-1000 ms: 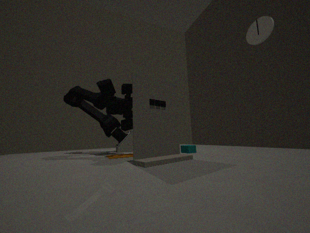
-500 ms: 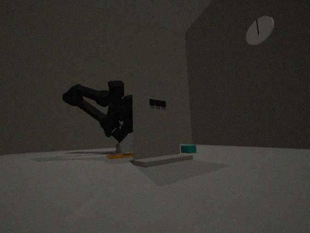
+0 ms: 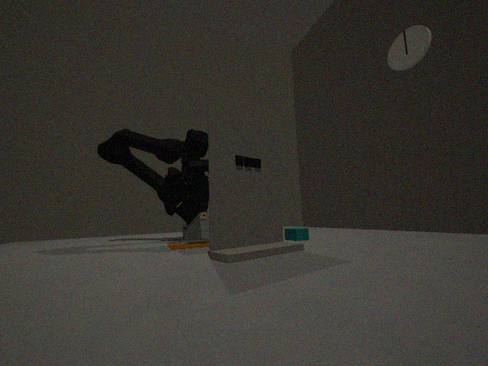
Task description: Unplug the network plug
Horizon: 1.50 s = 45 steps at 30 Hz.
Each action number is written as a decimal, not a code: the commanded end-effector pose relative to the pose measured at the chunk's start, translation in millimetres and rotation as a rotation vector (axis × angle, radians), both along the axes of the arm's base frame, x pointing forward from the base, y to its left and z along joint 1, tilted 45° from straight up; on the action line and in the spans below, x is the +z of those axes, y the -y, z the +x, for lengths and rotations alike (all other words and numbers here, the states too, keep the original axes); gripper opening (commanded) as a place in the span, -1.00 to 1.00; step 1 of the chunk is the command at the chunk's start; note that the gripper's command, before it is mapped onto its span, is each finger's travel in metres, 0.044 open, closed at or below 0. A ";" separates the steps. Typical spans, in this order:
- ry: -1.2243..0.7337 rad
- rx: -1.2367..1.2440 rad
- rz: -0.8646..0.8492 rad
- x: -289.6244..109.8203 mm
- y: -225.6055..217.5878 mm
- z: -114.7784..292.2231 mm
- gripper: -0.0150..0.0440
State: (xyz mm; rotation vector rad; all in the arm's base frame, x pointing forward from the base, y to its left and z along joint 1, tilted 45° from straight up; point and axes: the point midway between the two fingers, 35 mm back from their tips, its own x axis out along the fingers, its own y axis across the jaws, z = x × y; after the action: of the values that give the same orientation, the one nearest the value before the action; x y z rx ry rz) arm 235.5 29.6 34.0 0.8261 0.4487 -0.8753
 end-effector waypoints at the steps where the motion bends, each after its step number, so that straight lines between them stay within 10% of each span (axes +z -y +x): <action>1: 0.044 -0.056 -0.070 7.0 7.4 -5.8 -0.49; 45: 0.081 -0.090 -0.117 -12.7 33.8 -6.6 -0.49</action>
State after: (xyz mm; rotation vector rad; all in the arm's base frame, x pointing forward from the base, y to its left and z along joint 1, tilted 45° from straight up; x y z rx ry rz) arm 229.2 -2.0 24.5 0.7789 0.2827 -0.9389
